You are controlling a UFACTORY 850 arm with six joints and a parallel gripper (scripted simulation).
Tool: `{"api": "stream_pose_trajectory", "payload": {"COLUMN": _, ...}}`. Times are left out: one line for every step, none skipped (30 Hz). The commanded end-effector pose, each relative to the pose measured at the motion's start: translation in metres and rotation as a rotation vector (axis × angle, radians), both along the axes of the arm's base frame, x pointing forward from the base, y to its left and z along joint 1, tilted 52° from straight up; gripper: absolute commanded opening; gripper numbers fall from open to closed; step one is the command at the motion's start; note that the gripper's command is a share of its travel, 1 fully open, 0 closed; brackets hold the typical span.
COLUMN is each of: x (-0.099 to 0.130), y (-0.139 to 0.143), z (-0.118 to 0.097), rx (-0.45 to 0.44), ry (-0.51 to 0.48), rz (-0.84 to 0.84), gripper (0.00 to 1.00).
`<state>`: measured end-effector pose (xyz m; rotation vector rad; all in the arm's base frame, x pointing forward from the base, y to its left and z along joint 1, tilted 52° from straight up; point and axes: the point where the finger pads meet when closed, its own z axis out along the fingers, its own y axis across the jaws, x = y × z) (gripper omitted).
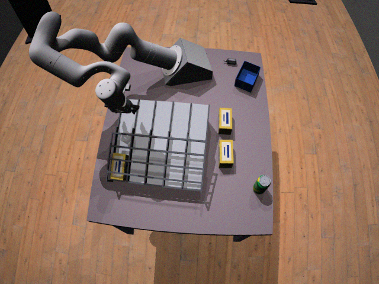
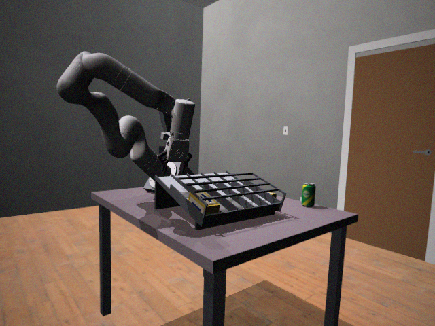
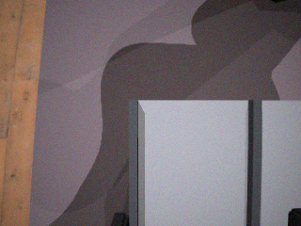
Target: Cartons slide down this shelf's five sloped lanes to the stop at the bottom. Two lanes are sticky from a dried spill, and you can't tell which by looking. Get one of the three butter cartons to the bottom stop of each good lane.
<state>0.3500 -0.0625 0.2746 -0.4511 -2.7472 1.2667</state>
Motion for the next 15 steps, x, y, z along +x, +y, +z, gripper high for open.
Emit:
{"api": "stream_pose_trajectory", "payload": {"x": 0.0, "y": 0.0, "z": 0.0, "rx": 0.0, "ry": -0.001, "rz": 0.0, "gripper": 1.0}}
{"api": "stream_pose_trajectory", "payload": {"x": 0.0, "y": 0.0, "z": 0.0, "rx": 0.0, "ry": -0.001, "rz": 0.0, "gripper": 1.0}}
{"api": "stream_pose_trajectory", "payload": {"x": -0.001, "y": 0.053, "z": 0.043, "rx": -0.064, "ry": -0.172, "rz": 0.211, "gripper": 1.0}}
{"api": "stream_pose_trajectory", "payload": {"x": -0.001, "y": 0.053, "z": 0.043, "rx": -0.064, "ry": -0.173, "rz": 0.211, "gripper": 1.0}}
{"api": "stream_pose_trajectory", "payload": {"x": -0.001, "y": 0.054, "z": 0.043, "rx": -0.066, "ry": -0.176, "rz": 0.216, "gripper": 1.0}}
{"api": "stream_pose_trajectory", "payload": {"x": -0.002, "y": 0.058, "z": 0.046, "rx": -0.068, "ry": -0.182, "rz": 0.223, "gripper": 1.0}}
{"api": "stream_pose_trajectory", "payload": {"x": -0.005, "y": 0.067, "z": 0.053, "rx": -0.068, "ry": -0.182, "rz": 0.223, "gripper": 1.0}}
{"api": "stream_pose_trajectory", "payload": {"x": -0.008, "y": 0.078, "z": 0.061, "rx": -0.068, "ry": -0.182, "rz": 0.223, "gripper": 1.0}}
{"api": "stream_pose_trajectory", "payload": {"x": -0.008, "y": 0.079, "z": 0.061, "rx": -0.068, "ry": -0.182, "rz": 0.223, "gripper": 1.0}}
{"api": "stream_pose_trajectory", "payload": {"x": -0.008, "y": 0.079, "z": 0.061, "rx": -0.068, "ry": -0.182, "rz": 0.223, "gripper": 1.0}}
{"api": "stream_pose_trajectory", "payload": {"x": -0.008, "y": 0.079, "z": 0.061, "rx": -0.068, "ry": -0.182, "rz": 0.223, "gripper": 1.0}}
{"api": "stream_pose_trajectory", "payload": {"x": -0.008, "y": 0.079, "z": 0.061, "rx": -0.068, "ry": -0.182, "rz": 0.223, "gripper": 1.0}}
{"api": "stream_pose_trajectory", "payload": {"x": -0.008, "y": 0.079, "z": 0.061, "rx": -0.068, "ry": -0.182, "rz": 0.223, "gripper": 1.0}}
{"api": "stream_pose_trajectory", "payload": {"x": -0.008, "y": 0.079, "z": 0.061, "rx": -0.068, "ry": -0.182, "rz": 0.223, "gripper": 1.0}}
{"api": "stream_pose_trajectory", "payload": {"x": -0.008, "y": 0.079, "z": 0.061, "rx": -0.068, "ry": -0.182, "rz": 0.223, "gripper": 1.0}}
